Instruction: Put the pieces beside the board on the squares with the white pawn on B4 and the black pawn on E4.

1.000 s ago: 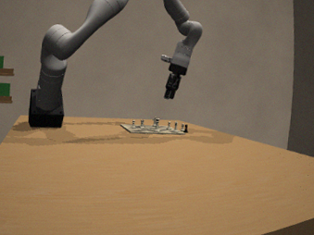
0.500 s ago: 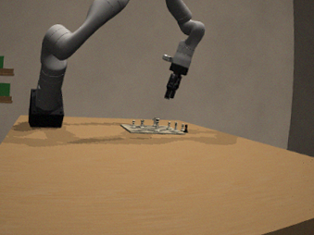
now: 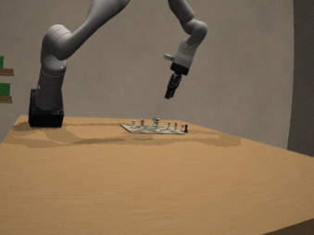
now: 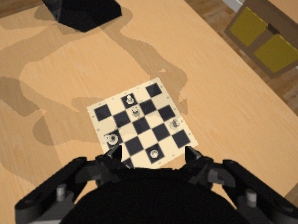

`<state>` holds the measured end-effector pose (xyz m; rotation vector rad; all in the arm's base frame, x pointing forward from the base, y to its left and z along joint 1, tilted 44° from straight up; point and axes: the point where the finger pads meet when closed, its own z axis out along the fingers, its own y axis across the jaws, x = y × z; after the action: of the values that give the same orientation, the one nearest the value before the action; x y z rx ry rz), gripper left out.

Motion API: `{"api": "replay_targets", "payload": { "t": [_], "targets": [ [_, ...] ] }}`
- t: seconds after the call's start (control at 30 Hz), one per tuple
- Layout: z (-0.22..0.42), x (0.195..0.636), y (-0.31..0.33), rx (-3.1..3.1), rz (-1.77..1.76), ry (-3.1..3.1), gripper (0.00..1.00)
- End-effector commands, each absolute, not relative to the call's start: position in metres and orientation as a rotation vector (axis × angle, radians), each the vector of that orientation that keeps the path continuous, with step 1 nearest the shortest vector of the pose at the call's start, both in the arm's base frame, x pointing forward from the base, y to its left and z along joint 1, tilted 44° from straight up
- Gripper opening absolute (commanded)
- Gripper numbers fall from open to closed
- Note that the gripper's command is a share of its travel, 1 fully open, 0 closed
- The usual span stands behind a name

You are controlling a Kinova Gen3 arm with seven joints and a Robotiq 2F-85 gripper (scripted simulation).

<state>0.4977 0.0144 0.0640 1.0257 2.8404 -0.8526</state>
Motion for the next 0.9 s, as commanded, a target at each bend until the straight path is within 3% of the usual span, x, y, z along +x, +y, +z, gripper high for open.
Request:
{"api": "replay_targets", "payload": {
  "t": [0.0,0.87],
  "targets": [
    [0.066,0.498,0.015,1.027,-0.846,2.84,1.0],
    [0.076,0.493,0.012,0.95,-0.747,2.944,1.0]
  ]
}}
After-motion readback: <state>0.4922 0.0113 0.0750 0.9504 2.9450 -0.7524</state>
